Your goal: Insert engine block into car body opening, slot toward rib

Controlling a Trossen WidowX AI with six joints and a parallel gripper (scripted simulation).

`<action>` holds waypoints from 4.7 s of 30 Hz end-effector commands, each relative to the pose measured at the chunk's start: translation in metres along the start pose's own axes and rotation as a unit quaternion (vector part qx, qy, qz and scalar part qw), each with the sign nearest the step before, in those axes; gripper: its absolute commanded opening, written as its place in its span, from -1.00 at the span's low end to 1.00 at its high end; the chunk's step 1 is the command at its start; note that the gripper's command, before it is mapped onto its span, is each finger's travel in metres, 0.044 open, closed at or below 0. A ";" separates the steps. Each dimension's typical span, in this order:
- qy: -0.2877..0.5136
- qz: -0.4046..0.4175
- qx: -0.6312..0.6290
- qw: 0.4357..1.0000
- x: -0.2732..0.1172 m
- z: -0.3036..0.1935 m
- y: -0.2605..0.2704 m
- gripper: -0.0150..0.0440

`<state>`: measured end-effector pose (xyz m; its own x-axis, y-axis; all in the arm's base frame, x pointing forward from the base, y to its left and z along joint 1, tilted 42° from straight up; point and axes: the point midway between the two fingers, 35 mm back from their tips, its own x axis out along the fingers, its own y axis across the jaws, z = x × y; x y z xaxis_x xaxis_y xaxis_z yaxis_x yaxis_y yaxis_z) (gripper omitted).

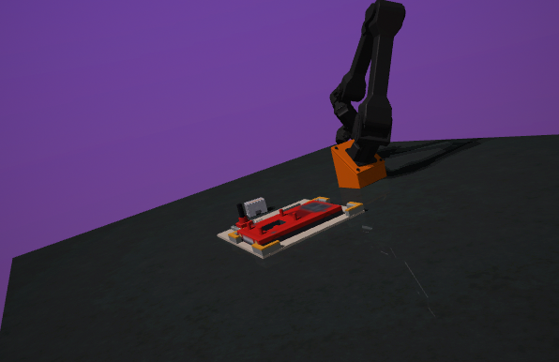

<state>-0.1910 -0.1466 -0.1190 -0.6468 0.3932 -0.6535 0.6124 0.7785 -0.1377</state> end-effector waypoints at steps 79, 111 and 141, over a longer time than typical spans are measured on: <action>0.007 0.315 0.330 0.890 -0.327 0.132 0.349 1.00; 0.008 0.316 0.329 0.890 -0.284 0.143 0.380 1.00; 0.007 0.316 0.330 0.890 -0.309 0.143 0.369 -0.49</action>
<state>0.2951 -0.0433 -0.0814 -0.0913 0.6662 -0.7402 0.9840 -0.0541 -0.1700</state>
